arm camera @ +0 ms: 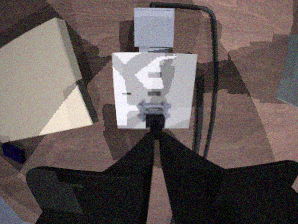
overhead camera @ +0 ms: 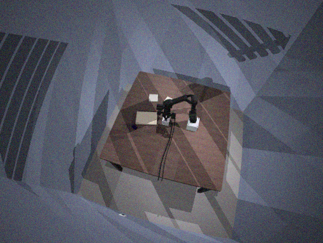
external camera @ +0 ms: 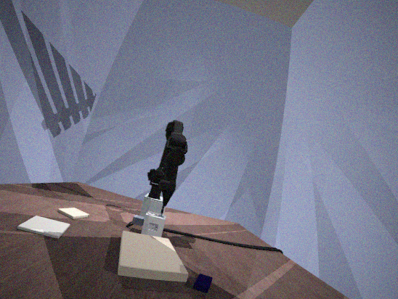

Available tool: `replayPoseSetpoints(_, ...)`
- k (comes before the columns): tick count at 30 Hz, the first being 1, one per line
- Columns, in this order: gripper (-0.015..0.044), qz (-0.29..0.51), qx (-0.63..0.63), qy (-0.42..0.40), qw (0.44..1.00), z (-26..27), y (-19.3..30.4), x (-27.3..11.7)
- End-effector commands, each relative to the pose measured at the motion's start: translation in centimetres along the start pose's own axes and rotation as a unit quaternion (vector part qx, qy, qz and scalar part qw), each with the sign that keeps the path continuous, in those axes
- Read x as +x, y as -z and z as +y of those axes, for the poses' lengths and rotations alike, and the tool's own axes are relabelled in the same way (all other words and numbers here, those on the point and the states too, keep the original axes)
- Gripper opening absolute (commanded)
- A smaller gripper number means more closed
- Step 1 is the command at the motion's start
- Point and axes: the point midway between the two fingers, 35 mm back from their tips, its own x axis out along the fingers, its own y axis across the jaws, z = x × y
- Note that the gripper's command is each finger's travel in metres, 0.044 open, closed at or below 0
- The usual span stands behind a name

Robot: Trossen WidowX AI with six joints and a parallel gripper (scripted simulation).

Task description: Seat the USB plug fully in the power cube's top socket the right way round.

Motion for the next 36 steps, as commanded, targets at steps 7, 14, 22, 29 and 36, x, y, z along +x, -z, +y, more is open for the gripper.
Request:
replayPoseSetpoints(7,0.0,0.003,-0.002,0.0,1.0,0.0,0.06,0.15)
replayPoseSetpoints(14,0.0,0.003,-0.002,0.0,1.0,0.0,0.06,0.23)
replayPoseSetpoints(22,0.0,0.003,-0.002,0.0,1.0,0.0,0.05,0.33)
replayPoseSetpoints(29,0.0,0.003,-0.002,0.0,1.0,0.0,0.04,0.41)
replayPoseSetpoints(36,0.0,0.003,-0.002,0.0,1.0,0.0,0.03,0.5)
